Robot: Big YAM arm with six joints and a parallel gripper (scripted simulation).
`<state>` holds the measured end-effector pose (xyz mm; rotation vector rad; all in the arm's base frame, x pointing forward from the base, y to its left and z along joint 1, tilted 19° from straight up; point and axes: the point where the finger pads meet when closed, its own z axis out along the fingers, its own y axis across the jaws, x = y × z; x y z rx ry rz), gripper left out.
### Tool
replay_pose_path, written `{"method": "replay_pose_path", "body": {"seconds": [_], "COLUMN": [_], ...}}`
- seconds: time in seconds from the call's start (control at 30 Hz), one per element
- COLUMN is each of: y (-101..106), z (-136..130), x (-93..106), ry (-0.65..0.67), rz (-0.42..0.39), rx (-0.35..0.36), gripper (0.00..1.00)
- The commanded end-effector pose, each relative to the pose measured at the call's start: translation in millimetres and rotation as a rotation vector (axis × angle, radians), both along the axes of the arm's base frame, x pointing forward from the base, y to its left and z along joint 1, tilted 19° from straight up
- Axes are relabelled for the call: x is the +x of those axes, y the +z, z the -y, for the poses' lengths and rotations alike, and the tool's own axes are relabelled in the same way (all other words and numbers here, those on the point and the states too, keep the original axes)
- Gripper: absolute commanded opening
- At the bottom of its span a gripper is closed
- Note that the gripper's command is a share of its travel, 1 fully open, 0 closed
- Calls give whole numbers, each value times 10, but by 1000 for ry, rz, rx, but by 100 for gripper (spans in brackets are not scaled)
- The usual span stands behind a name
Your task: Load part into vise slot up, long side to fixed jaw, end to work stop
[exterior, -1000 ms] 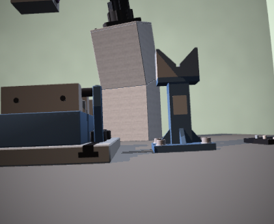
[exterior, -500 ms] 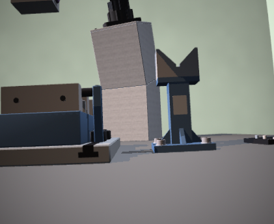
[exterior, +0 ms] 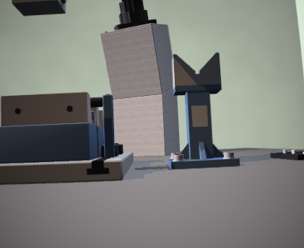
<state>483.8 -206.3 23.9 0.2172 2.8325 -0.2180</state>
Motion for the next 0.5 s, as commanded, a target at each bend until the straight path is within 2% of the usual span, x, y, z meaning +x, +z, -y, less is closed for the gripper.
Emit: {"method": "replay_pose_path", "body": {"seconds": [0.0, 0.47], "y": [155, 134], "z": [54, 84], "x": [129, 185], "ry": [-11, -14], "rz": [32, 49], "rx": [-7, -12], "gripper": [0, 0]}}
